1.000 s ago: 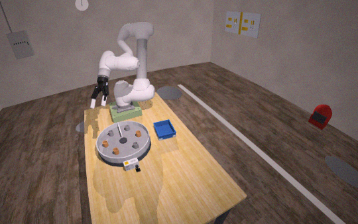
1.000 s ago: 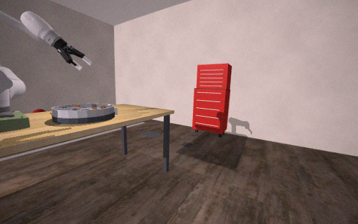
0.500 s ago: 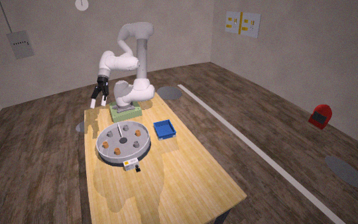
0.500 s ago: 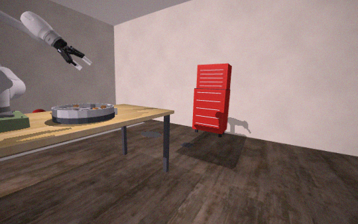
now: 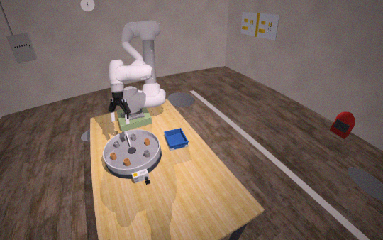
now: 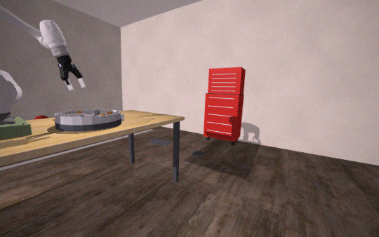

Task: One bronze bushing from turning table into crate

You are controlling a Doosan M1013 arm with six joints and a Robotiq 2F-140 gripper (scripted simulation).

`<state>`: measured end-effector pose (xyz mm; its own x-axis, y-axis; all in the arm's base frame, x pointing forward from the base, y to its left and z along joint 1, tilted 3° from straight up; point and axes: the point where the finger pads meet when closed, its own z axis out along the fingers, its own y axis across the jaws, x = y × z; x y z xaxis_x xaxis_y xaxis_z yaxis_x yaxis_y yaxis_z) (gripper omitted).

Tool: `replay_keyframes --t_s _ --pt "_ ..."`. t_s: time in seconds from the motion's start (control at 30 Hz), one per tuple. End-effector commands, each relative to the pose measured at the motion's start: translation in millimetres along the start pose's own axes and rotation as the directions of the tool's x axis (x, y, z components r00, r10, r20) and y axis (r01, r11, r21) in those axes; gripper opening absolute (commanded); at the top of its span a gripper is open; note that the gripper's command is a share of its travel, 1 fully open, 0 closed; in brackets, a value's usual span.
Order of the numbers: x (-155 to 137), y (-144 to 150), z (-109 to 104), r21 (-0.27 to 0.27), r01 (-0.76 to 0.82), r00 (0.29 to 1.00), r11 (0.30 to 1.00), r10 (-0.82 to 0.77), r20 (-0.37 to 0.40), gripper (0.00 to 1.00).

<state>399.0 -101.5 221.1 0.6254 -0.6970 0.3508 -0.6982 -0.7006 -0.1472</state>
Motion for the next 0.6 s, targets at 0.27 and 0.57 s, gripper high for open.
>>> replay_keyframes --t_s 0.27,0.57 --pt "-90 3 16 -0.101 0.136 0.941 0.986 -0.097 0.325 1.0" --pt "-90 3 16 -0.101 0.136 0.941 0.986 -0.097 0.325 1.0"
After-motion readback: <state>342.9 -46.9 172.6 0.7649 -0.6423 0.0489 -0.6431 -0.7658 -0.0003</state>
